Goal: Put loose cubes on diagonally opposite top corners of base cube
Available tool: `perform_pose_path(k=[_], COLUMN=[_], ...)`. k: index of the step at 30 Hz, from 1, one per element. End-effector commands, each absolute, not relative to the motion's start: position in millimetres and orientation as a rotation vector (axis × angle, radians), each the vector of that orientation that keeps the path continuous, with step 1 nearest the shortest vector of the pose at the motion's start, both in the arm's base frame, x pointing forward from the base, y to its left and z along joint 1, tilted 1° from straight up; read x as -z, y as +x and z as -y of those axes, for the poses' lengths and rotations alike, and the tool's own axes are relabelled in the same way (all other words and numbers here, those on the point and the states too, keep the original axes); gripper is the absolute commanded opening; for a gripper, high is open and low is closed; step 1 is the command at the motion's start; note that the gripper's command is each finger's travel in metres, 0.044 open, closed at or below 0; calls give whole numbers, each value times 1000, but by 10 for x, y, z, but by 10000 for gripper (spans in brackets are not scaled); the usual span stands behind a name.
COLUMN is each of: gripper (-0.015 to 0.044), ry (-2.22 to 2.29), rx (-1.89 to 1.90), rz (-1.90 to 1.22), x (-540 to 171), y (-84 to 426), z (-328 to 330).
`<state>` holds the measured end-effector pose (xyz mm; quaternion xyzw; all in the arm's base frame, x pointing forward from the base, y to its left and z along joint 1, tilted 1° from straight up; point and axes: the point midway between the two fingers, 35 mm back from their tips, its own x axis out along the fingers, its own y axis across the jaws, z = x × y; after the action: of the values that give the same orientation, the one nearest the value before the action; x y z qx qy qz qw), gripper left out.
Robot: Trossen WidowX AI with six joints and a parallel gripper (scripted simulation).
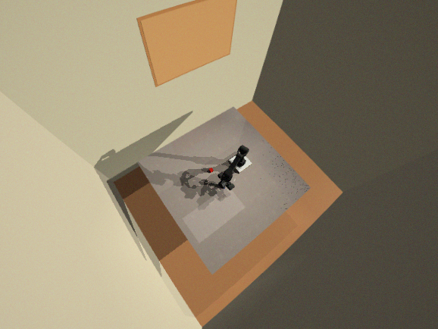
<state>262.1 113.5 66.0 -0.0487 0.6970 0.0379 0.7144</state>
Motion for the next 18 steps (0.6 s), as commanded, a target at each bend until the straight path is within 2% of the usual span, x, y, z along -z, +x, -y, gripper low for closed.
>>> perform_pose_path(k=[1, 7, 11, 18], gripper=[105, 105, 205, 205], ry=[-103, -103, -103, -106], rx=[-88, -88, -88, -85], rz=[-1544, -1544, -1544, -1544], x=[-655, -655, -655, -714], y=[2623, 2623, 2623, 2621], z=[-1145, -1145, -1145, -1139])
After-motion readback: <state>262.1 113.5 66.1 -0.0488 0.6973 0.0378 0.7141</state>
